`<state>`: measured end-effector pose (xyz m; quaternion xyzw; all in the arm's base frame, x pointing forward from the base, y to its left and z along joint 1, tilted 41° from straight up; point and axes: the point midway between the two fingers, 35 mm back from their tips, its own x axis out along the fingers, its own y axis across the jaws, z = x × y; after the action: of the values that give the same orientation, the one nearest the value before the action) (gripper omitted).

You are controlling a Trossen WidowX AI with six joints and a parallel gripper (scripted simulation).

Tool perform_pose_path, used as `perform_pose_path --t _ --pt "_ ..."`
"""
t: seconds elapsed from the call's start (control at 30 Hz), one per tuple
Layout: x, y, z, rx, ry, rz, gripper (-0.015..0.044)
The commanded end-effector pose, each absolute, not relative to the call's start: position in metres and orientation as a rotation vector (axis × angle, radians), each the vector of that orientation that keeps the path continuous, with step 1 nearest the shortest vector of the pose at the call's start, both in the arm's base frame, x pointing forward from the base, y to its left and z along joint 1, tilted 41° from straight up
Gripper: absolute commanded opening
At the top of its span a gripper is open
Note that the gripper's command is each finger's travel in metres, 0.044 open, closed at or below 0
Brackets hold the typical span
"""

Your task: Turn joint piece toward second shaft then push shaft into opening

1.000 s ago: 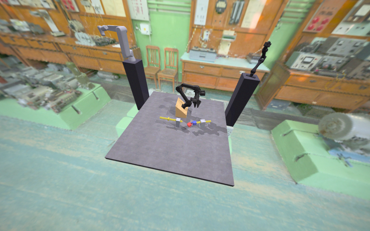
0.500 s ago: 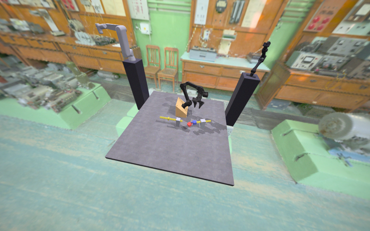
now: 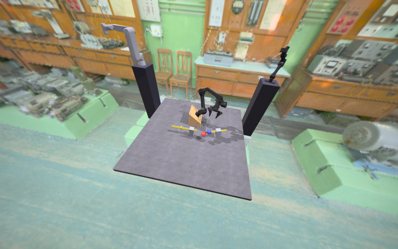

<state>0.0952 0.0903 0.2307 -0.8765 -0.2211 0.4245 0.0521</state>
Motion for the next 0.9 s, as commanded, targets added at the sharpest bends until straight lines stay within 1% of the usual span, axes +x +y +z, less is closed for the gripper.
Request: perform_pose_path --t 0.0,0.4,0.87 --pt "0.100 0.096 0.234 -2.564 -0.546 1.349 0.0440" --pt "0.118 0.108 0.231 -2.308 -0.194 1.447 0.0440" --pt "0.148 0.115 0.228 -2.008 0.166 1.441 0.0440"
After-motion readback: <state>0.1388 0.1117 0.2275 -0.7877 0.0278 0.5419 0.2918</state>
